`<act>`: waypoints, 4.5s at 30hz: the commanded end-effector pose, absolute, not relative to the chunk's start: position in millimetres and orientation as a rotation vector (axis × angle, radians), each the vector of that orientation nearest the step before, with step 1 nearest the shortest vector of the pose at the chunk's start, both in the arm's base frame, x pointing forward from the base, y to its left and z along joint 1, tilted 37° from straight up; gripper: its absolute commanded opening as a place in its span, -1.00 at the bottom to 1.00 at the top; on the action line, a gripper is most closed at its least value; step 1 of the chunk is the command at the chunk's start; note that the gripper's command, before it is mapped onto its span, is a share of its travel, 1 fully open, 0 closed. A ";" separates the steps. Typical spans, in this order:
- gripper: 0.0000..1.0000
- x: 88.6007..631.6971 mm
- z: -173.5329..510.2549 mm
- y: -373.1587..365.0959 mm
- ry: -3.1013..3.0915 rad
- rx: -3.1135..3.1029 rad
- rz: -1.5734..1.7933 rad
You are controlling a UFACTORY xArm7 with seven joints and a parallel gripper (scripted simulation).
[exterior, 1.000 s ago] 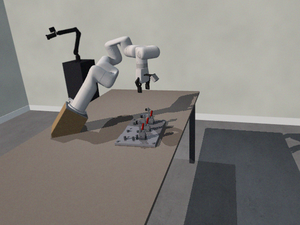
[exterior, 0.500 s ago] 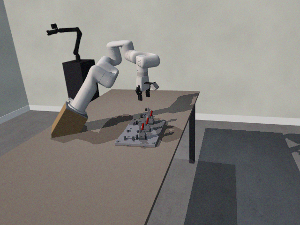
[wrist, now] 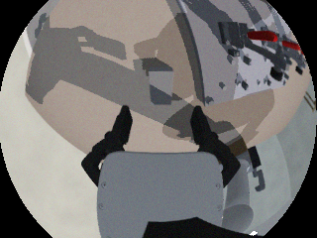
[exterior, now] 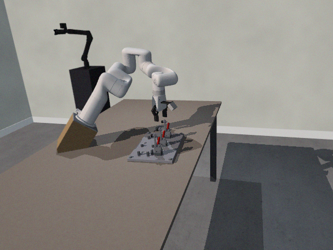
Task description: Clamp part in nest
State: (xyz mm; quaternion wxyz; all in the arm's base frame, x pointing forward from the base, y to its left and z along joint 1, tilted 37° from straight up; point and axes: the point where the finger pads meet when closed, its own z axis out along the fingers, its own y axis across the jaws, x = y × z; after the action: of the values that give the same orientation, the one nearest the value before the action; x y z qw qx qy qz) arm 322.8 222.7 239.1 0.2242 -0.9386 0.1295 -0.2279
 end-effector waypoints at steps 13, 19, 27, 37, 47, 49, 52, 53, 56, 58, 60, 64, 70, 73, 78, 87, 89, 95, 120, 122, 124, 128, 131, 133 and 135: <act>1.00 339.8 214.1 234.8 0.356 -2.587 -0.631; 1.00 340.9 212.3 235.6 0.356 -2.587 -0.631; 1.00 341.1 212.1 235.7 0.356 -2.587 -0.631; 1.00 341.1 212.1 235.7 0.356 -2.587 -0.631; 1.00 344.2 207.0 238.0 0.356 -2.587 -0.631; 1.00 345.8 204.4 239.2 0.356 -2.587 -0.631; 1.00 347.6 201.6 240.5 0.356 -2.587 -0.631; 1.00 347.6 201.6 240.5 0.356 -2.587 -0.631; 1.00 350.3 197.4 242.5 0.356 -2.587 -0.631; 1.00 351.9 194.8 243.7 0.356 -2.587 -0.631; 1.00 353.3 192.6 244.7 0.356 -2.587 -0.631; 1.00 355.0 189.8 246.0 0.356 -2.587 -0.631; 1.00 355.5 189.0 246.4 0.356 -2.587 -0.631; 1.00 355.5 189.0 246.4 0.356 -2.587 -0.631; 1.00 355.5 189.0 246.4 0.356 -2.587 -0.631; -1.00 355.5 189.0 246.4 0.356 -2.587 -0.631; -1.00 355.5 189.0 246.4 0.356 -2.587 -0.631; -1.00 355.5 189.0 246.4 0.356 -2.587 -0.631; -1.00 355.5 189.0 246.4 0.356 -2.587 -0.631; -1.00 355.5 189.0 246.4 0.356 -2.587 -0.631; -1.00 355.5 189.0 246.4 0.356 -2.587 -0.631; -1.00 355.4 189.1 246.3 0.356 -2.587 -0.631; -1.00 355.0 189.9 245.9 0.356 -2.587 -0.631; -1.00 354.3 191.0 245.4 0.356 -2.587 -0.631; -1.00 353.3 192.7 244.7 0.356 -2.587 -0.631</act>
State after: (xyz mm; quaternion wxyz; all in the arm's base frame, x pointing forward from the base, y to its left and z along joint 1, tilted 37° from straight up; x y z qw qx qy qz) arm 354.0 245.7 189.7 0.2245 -0.9386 0.1288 -0.2279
